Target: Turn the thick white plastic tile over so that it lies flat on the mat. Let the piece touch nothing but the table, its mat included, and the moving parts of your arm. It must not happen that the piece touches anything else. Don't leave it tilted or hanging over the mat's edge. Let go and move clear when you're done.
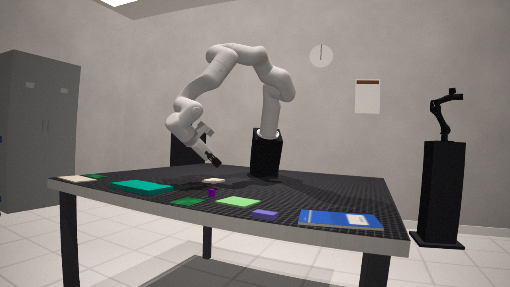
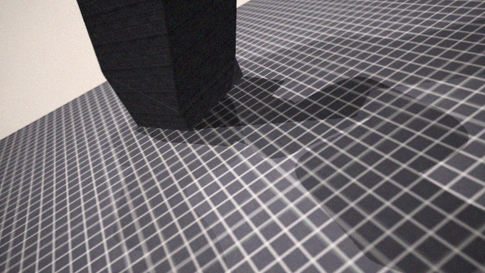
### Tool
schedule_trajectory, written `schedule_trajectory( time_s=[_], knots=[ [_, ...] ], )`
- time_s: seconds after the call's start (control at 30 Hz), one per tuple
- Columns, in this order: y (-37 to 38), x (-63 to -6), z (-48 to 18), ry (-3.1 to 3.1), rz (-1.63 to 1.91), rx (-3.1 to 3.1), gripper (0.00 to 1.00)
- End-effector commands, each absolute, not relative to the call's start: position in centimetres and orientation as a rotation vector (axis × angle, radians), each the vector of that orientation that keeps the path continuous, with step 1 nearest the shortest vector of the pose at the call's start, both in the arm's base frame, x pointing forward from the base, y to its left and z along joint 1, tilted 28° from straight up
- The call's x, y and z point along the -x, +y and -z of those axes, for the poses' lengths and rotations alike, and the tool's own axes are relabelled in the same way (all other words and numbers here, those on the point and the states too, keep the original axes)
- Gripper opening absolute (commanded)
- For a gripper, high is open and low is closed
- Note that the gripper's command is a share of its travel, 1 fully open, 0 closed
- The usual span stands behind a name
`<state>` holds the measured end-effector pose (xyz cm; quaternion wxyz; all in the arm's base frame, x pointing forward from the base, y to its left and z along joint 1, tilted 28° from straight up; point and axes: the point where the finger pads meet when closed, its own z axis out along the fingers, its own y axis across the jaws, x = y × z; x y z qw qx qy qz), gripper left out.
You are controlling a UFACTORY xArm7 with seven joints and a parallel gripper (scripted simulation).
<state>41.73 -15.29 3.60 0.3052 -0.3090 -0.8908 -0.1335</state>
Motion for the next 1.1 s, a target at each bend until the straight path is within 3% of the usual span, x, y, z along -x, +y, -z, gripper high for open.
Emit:
schedule_trajectory(
  time_s=[0.0, 1.07],
  knots=[
    [-15.4, -41.78, -3.71, -2.361, 0.353, 0.821, 1.0],
    [-14.94, -42.05, -4.62, -2.336, 0.293, 0.928, 1.0]
  ],
)
